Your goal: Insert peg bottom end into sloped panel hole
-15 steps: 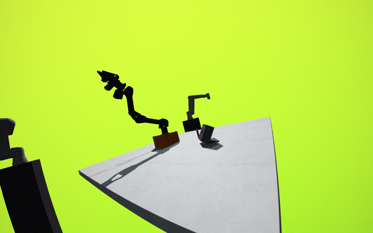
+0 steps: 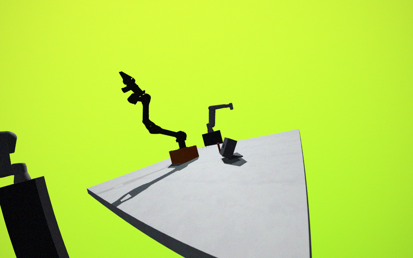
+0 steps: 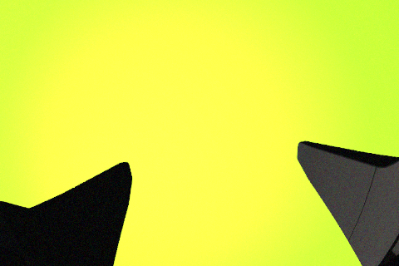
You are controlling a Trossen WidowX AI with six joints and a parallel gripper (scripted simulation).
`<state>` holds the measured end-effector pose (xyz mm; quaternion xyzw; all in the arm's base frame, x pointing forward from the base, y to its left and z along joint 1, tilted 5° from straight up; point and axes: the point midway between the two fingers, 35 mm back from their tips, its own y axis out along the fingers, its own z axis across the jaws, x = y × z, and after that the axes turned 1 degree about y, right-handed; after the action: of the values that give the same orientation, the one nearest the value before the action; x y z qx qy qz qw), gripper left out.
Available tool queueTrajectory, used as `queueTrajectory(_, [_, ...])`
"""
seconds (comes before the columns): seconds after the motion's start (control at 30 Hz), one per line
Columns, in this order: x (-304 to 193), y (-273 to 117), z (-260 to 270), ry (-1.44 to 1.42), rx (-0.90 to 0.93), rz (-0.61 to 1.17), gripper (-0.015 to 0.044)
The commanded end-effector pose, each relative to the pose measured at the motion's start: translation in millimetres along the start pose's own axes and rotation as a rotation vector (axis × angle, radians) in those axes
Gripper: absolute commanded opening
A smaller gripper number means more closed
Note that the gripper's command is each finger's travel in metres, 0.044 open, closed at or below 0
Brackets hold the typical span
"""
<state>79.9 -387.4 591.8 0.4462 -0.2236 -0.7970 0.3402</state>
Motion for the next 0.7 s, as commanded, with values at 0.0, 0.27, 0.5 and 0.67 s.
queueTrajectory(0.0, [-50, -15, 37, -0.121, 0.103, 0.106, 0.044])
queueTrajectory(0.27, [-134, -55, 91, -0.359, 0.301, 0.274, 0.044])
queueTrajectory(0.5, [-209, -102, 120, -0.569, 0.479, 0.411, 0.044])
queueTrajectory(0.67, [-259, -138, 129, -0.724, 0.603, 0.501, 0.044])
